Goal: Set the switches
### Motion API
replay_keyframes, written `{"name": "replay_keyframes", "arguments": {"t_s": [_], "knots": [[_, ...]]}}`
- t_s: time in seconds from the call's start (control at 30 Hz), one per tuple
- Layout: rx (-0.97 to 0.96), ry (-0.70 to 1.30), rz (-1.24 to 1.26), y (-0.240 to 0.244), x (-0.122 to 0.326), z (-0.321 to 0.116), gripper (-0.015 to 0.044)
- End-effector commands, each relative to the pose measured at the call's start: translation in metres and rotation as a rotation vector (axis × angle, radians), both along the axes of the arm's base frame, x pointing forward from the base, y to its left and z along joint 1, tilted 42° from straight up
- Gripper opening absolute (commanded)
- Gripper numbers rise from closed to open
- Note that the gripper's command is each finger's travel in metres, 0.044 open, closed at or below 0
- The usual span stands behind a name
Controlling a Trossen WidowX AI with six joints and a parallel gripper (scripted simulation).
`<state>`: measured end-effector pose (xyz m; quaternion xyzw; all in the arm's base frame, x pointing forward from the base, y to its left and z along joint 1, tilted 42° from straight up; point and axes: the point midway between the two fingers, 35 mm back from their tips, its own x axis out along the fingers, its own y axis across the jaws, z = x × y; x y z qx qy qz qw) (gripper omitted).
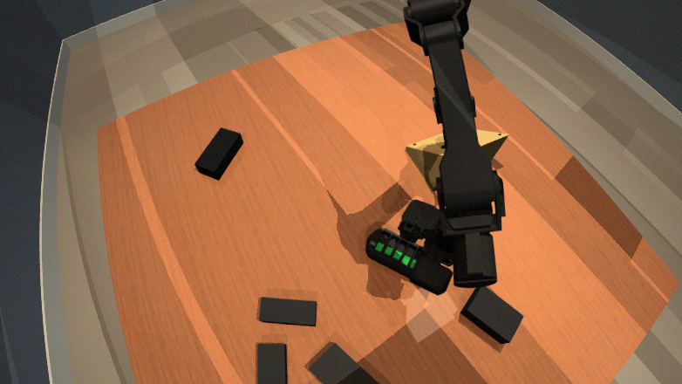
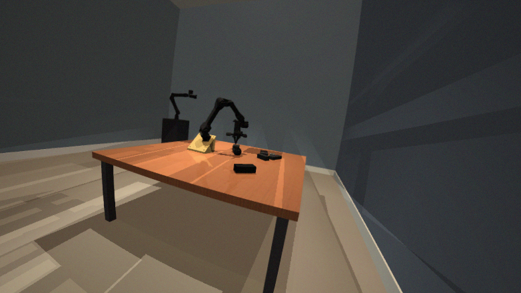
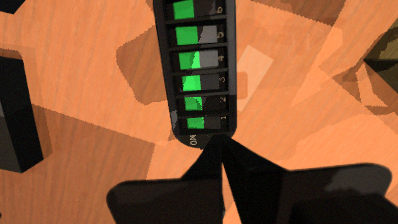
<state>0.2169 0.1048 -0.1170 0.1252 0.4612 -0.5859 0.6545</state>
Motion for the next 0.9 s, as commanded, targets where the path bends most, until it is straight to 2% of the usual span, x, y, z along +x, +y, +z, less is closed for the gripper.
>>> {"name": "replay_keyframes", "arguments": {"t_s": [0.0,0.87], "knots": [[0.002,-0.002,-0.002,-0.003,0.0,-0.005,0.0],[0.001,-0.002,-0.002,-0.025,-0.005,-0.03,0.0]]}}
